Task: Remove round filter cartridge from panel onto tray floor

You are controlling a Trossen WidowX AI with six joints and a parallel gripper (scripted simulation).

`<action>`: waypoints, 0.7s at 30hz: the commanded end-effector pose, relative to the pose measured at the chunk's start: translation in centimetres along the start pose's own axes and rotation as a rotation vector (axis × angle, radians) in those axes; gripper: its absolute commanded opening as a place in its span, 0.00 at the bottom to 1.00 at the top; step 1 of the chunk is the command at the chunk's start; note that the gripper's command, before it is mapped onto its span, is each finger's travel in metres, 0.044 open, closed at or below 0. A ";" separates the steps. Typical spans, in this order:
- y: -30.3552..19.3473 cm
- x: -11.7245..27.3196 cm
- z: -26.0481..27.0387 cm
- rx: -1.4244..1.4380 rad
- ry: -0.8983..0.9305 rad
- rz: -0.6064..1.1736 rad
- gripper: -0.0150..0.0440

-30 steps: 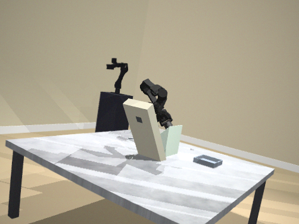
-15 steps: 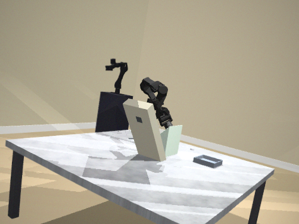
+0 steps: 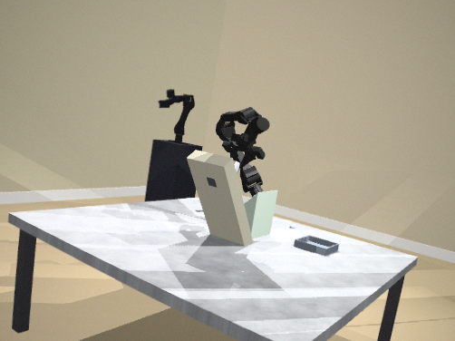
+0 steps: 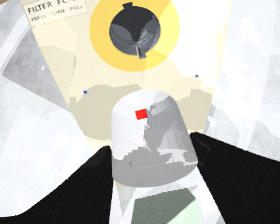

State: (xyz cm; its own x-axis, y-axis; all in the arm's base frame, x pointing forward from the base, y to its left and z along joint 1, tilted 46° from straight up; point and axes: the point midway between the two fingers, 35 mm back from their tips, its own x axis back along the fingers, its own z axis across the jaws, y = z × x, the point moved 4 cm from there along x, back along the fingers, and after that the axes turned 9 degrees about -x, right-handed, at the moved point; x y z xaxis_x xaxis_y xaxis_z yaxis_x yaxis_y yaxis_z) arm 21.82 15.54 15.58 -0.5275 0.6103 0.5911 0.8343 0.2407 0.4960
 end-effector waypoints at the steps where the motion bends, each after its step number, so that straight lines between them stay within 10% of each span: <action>1: 0.0 1.0 0.3 -0.005 -0.003 0.001 0.25; 21: -1.3 -0.3 7.9 0.004 -0.001 0.002 0.25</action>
State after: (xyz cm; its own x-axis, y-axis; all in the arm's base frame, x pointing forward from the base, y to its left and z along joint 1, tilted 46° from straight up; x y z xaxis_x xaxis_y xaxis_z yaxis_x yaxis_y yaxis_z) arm 22.20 21.04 9.63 -0.5259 0.6127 0.5900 0.8349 0.2393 0.4957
